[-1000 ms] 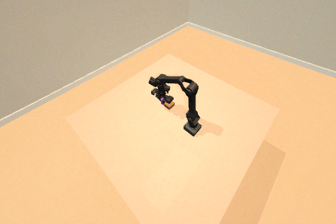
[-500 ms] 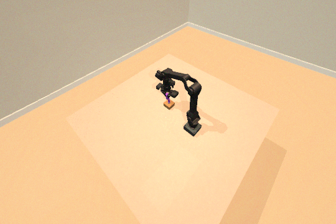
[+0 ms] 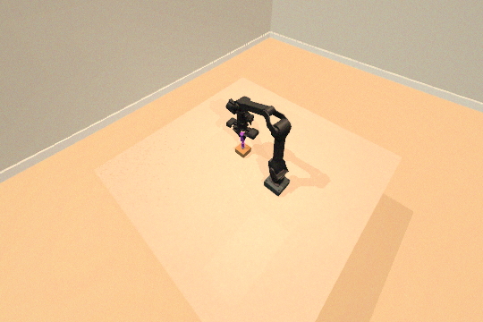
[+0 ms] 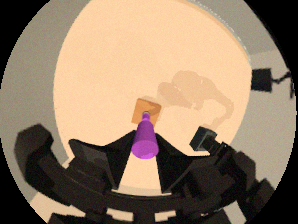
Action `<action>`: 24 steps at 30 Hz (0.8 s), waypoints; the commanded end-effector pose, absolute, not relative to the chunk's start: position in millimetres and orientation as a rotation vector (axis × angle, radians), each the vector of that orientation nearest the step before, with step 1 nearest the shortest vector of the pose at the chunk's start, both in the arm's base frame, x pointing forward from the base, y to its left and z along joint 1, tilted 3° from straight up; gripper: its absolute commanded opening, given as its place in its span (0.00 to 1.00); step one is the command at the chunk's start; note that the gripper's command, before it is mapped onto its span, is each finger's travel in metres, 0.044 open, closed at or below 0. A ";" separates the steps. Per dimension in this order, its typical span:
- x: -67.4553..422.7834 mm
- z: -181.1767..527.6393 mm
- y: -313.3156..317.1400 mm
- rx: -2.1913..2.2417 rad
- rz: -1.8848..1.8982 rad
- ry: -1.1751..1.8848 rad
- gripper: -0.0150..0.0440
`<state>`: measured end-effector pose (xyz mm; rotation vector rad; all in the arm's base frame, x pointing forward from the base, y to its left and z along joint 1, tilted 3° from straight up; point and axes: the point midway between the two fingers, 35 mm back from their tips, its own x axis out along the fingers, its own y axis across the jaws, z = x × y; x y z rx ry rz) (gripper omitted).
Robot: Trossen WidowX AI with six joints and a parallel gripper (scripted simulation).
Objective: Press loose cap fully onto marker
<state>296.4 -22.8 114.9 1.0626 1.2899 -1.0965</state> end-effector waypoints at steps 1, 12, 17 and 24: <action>296.5 110.9 -23.9 1.057 -1.096 1.288 0.25; 297.3 93.1 -24.4 1.057 -1.096 1.288 0.25; 297.2 85.0 -24.5 1.056 -1.096 1.288 0.25; 296.7 73.6 -24.7 1.056 -1.096 1.288 0.25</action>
